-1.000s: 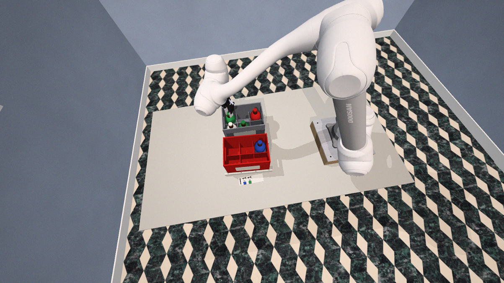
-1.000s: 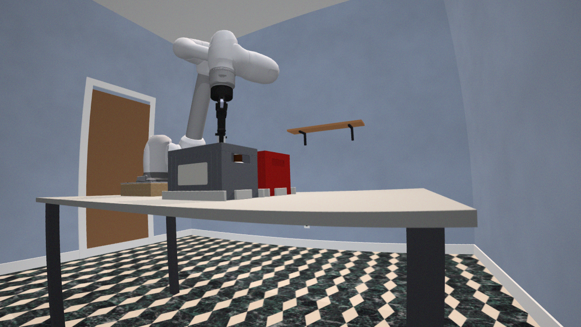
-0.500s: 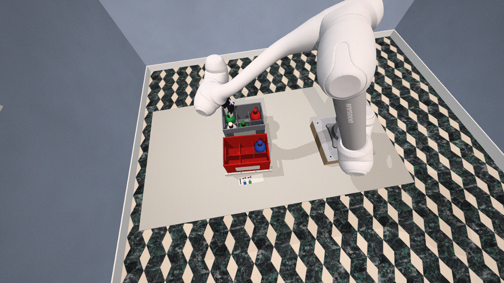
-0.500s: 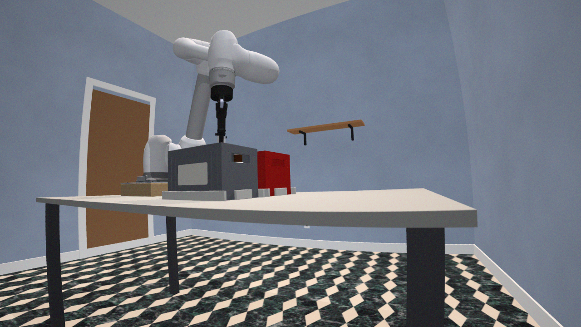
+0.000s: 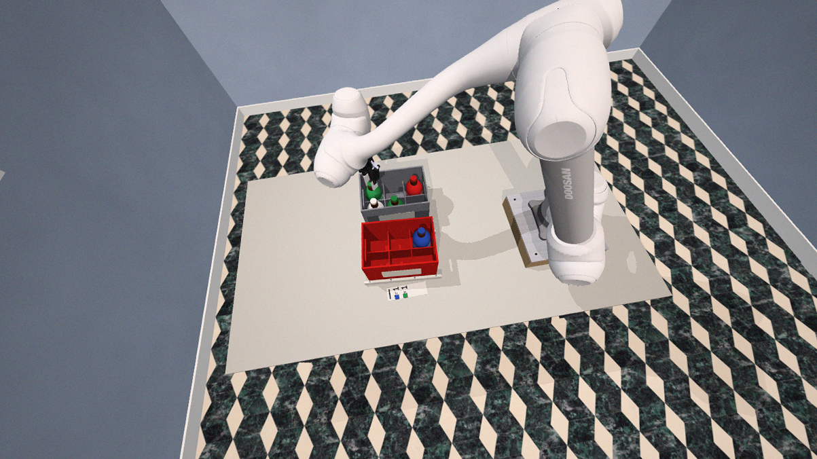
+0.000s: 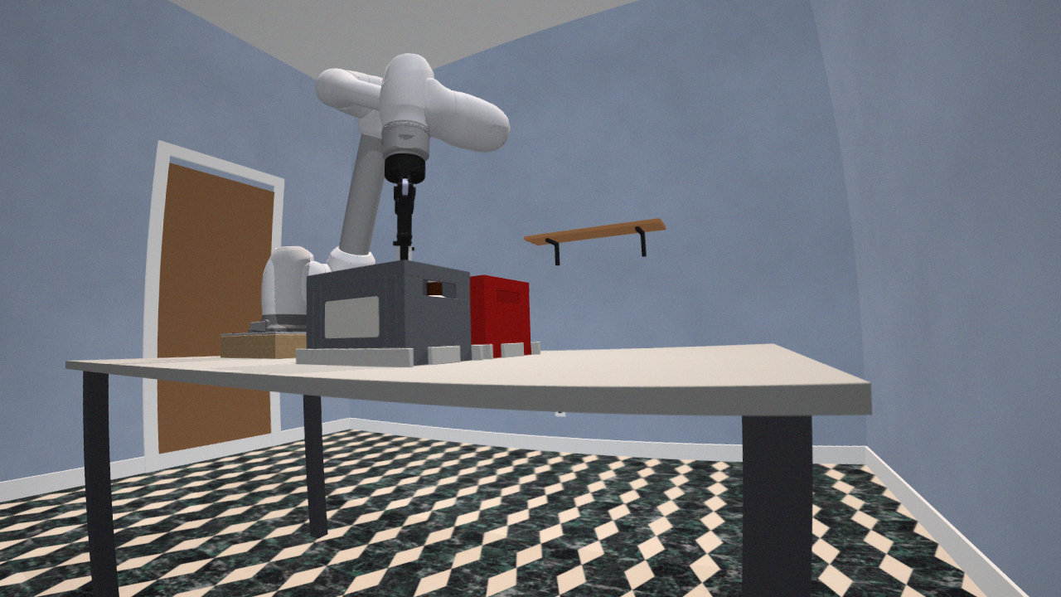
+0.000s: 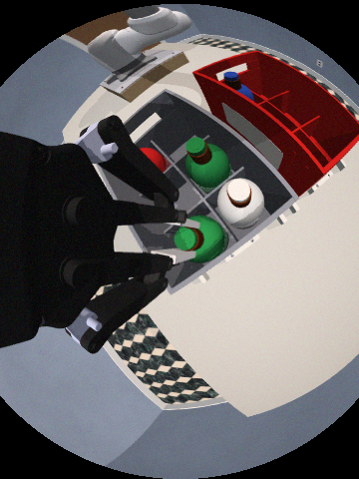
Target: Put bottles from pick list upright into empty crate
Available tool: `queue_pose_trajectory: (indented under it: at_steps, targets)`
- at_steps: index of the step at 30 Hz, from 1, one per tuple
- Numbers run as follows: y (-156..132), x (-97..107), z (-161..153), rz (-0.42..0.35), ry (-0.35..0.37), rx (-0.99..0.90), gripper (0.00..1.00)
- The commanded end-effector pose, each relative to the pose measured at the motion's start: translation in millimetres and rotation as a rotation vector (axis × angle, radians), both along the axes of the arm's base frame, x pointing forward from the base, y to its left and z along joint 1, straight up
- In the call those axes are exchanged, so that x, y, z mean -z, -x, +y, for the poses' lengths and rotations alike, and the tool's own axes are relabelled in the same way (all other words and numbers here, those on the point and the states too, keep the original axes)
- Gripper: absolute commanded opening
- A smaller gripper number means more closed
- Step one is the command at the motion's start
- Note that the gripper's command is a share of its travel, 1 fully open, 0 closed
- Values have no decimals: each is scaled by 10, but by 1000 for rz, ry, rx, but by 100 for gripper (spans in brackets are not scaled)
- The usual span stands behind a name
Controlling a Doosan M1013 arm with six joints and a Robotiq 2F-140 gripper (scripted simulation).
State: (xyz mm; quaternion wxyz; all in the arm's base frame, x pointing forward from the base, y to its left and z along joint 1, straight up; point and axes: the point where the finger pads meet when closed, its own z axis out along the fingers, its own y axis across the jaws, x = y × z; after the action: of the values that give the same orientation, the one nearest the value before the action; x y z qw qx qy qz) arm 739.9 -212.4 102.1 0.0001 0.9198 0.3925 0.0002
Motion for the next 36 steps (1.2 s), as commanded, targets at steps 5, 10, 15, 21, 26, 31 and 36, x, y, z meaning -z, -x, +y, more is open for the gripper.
queue_pose_trajectory:
  at_steps: [5, 10, 15, 21, 26, 31, 36]
  targets:
    - [0, -119, 0, 0, 0, 0, 0]
    - [0, -202, 0, 0, 0, 0, 0]
    - [0, -252, 0, 0, 0, 0, 0]
    - [0, -352, 0, 0, 0, 0, 0]
    - [0, -436, 0, 0, 0, 0, 0]
    - [0, -486, 0, 0, 0, 0, 0]
    - [0, -569, 0, 0, 0, 0, 0]
